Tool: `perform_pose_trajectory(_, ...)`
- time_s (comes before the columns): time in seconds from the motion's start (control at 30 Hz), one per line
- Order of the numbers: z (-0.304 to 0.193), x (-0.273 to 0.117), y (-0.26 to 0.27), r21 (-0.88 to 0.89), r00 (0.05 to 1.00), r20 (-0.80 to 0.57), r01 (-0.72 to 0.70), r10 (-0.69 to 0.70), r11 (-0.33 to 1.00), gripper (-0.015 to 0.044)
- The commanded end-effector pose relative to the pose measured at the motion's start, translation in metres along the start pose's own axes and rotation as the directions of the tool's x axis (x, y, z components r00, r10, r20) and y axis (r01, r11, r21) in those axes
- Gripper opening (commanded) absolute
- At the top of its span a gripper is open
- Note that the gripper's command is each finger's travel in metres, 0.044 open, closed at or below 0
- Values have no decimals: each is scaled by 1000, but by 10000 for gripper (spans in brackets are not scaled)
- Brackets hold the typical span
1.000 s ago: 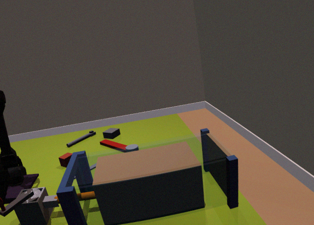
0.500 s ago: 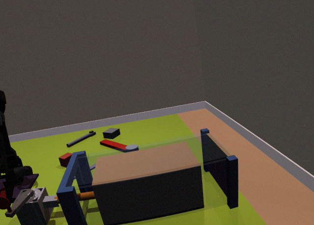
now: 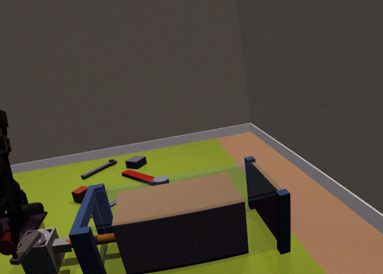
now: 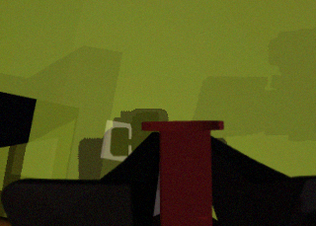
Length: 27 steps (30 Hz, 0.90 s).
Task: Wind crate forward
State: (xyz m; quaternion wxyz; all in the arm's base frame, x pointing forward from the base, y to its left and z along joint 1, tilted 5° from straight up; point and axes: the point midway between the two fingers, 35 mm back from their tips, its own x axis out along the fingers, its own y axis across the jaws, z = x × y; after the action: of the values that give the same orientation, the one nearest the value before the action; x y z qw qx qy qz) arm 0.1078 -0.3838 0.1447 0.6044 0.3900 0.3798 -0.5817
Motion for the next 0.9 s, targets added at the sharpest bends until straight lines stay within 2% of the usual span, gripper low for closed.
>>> perform_pose_trajectory(0.0,0,-1,30,-31,998,-1,-65,65,997,0)
perform_pose_trajectory(0.87,-1,-2,38,-31,998,-1,-66,66,997,0)
